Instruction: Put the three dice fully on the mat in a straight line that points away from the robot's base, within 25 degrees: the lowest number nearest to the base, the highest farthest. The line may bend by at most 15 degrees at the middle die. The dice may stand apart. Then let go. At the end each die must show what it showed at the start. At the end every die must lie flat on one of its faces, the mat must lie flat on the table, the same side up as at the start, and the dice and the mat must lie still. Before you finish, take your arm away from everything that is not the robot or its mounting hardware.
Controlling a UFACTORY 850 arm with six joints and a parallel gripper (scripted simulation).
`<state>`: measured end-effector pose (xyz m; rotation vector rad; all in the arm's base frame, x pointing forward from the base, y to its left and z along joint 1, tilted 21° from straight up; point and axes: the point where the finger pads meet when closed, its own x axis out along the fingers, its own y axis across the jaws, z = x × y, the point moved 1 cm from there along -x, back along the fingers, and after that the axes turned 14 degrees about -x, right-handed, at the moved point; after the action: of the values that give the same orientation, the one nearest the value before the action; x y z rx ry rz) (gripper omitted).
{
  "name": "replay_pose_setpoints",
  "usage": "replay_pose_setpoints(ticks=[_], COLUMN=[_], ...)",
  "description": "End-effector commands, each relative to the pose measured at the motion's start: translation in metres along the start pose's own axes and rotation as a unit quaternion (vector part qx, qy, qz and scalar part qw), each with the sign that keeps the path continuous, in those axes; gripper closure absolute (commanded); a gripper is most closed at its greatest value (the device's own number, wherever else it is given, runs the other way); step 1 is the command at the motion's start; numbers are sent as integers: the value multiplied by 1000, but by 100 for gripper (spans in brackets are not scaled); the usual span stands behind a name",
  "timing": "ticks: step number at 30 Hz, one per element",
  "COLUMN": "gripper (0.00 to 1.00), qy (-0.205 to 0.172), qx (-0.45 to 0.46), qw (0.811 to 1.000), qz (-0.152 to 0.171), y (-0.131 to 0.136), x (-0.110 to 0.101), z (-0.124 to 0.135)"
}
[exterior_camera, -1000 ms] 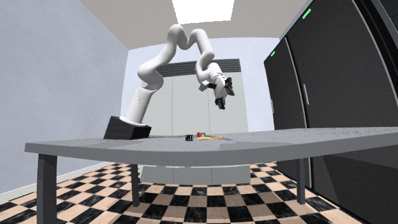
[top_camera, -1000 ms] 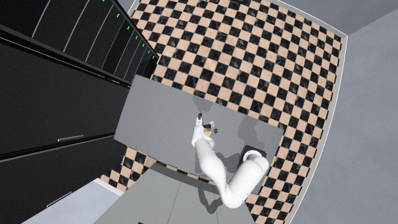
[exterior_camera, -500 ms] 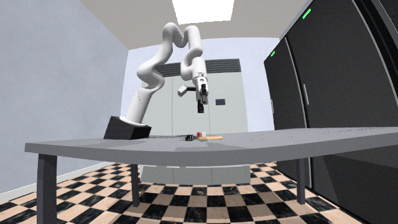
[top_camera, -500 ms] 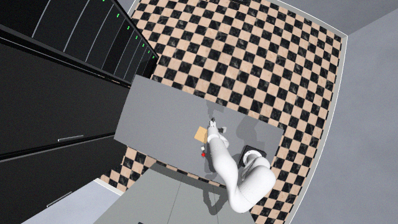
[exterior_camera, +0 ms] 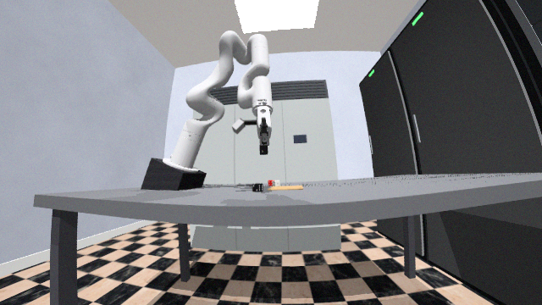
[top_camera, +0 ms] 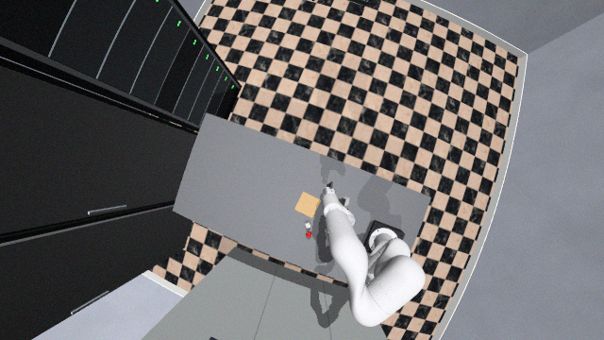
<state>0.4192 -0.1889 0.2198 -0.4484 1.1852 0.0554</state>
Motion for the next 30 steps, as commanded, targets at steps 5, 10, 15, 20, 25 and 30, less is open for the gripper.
replay_pose_setpoints(ticks=[5, 10, 15, 20, 25, 30], gripper=[0, 0, 0, 0, 0, 0], qy=[-4, -4, -4, -4, -4, -4], qx=[19, 19, 19, 19, 19, 19], qw=[1000, 1000, 1000, 1000, 1000, 1000], qz=[21, 21, 21, 21, 21, 21], y=[13, 13, 13, 13, 13, 13], x=[-2, -2, -2, -2, -2, -2], z=[-14, -14, -14, -14, -14, -14])
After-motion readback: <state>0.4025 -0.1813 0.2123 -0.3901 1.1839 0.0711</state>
